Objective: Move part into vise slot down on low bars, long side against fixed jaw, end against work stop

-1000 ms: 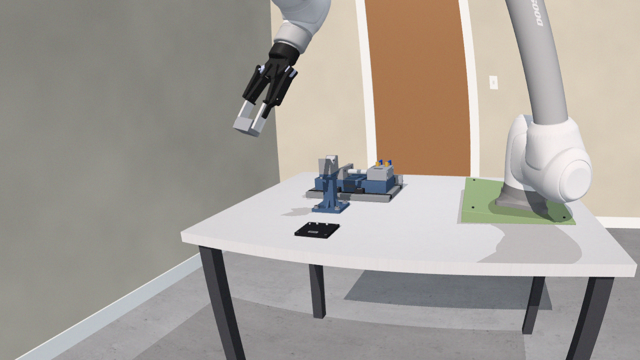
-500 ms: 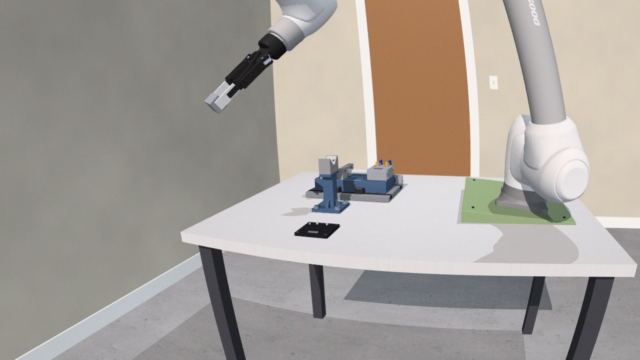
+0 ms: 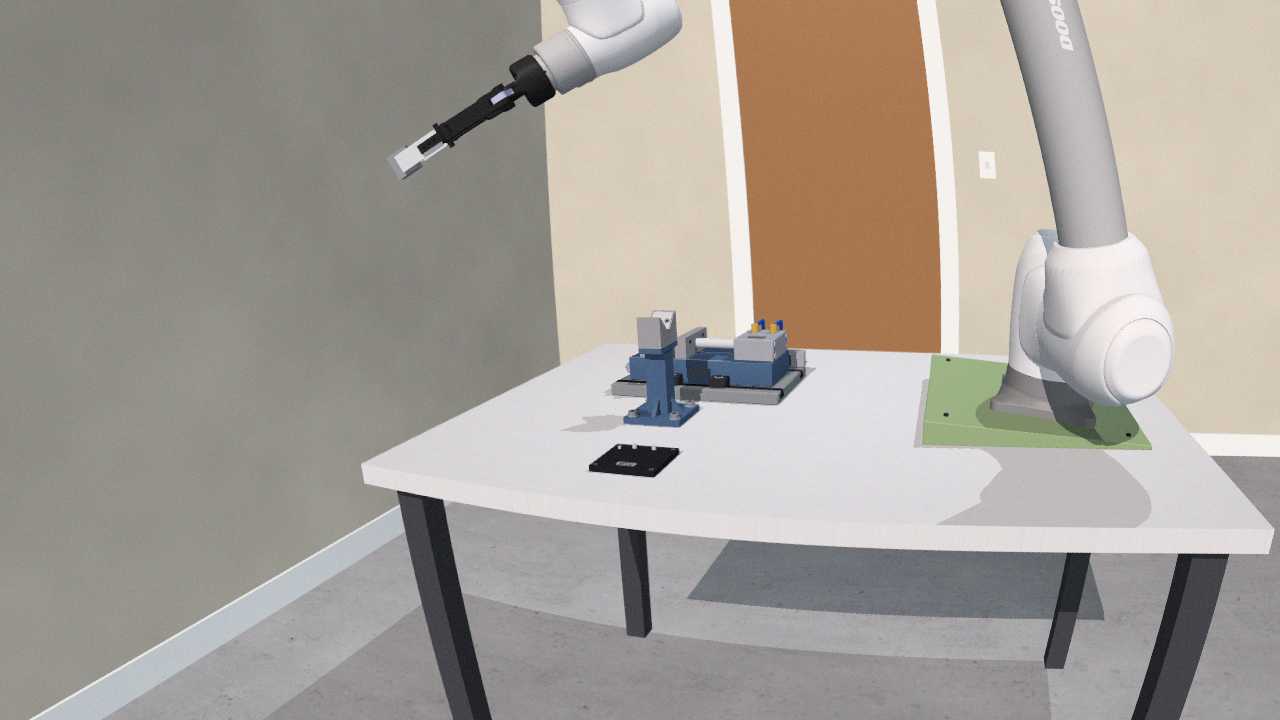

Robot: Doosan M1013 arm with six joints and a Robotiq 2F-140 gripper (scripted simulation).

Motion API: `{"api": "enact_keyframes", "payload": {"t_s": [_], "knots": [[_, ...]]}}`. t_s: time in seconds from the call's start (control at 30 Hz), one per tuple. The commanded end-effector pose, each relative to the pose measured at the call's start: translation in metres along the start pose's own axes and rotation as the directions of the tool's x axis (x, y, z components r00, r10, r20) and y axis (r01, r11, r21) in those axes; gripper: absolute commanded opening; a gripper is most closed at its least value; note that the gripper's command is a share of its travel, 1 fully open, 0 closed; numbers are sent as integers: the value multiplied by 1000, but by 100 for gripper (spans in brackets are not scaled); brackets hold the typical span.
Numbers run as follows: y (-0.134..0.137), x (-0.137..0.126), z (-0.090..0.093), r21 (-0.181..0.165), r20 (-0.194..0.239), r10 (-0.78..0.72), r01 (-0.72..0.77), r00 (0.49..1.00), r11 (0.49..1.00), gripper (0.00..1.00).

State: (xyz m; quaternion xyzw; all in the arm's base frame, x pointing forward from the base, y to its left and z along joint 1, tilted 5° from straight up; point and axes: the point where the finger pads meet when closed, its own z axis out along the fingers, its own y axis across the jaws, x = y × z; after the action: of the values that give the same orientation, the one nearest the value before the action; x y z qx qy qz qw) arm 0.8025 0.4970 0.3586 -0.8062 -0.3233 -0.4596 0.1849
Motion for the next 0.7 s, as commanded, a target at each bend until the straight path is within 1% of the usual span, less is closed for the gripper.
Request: {"api": "enact_keyframes", "payload": {"t_s": [0.0,0.03,0.17,0.27,0.4,0.53,0.6,0.67], "knots": [[30,14,0,-74,-63,87,-91,994,993,0],[30,14,0,-74,-63,87,-91,994,993,0],[68,20,-7,-157,-114,188,-205,975,966,0],[97,20,-14,-217,-151,262,-291,953,932,0],[135,13,-25,-292,-199,356,-403,913,868,0],[170,0,-39,-360,-245,445,-507,862,784,0],[170,0,-39,-360,-245,445,-507,862,784,0],[186,-9,-46,-391,-266,486,-554,832,735,0]]}}
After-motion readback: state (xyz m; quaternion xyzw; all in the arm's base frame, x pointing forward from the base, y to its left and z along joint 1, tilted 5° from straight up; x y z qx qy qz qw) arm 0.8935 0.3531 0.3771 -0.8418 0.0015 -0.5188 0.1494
